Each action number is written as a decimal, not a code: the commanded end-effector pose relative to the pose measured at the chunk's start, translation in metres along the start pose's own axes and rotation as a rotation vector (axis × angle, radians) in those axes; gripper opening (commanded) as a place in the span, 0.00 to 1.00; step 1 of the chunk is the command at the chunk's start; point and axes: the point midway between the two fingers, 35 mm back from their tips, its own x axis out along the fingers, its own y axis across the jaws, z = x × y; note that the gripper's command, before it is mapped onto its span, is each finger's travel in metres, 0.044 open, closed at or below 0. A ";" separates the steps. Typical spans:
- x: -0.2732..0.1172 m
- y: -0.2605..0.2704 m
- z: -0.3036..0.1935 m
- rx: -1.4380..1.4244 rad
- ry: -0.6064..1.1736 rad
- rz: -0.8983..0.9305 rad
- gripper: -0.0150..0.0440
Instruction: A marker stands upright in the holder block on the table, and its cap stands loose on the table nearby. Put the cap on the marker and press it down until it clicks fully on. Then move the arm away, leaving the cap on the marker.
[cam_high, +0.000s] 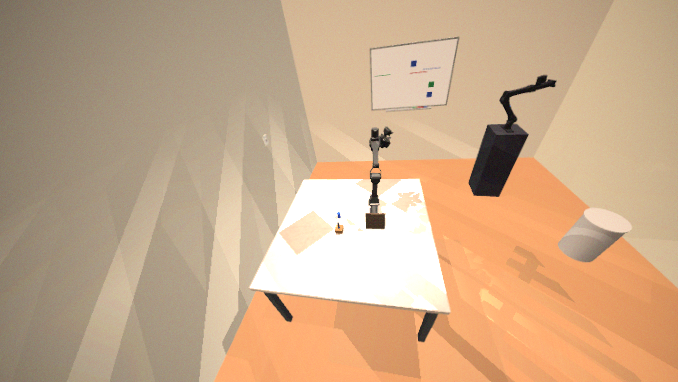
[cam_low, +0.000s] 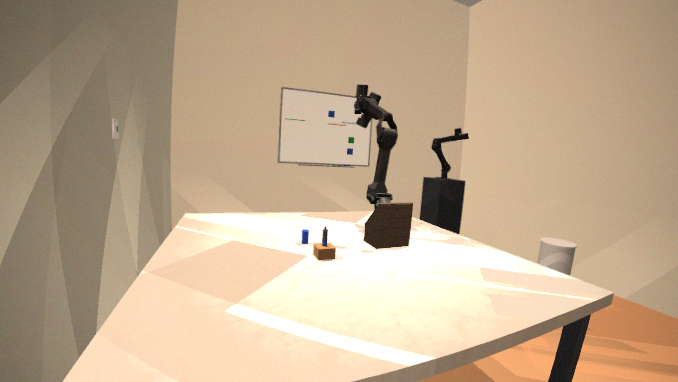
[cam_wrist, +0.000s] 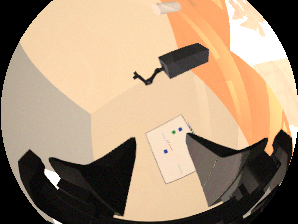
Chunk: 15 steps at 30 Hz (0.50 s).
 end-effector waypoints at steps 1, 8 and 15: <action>0.016 -0.039 -0.009 -0.054 0.041 -0.117 0.67; 0.032 -0.126 -0.034 -0.113 0.130 -0.349 0.67; 0.015 -0.244 -0.057 -0.279 0.218 -0.631 0.67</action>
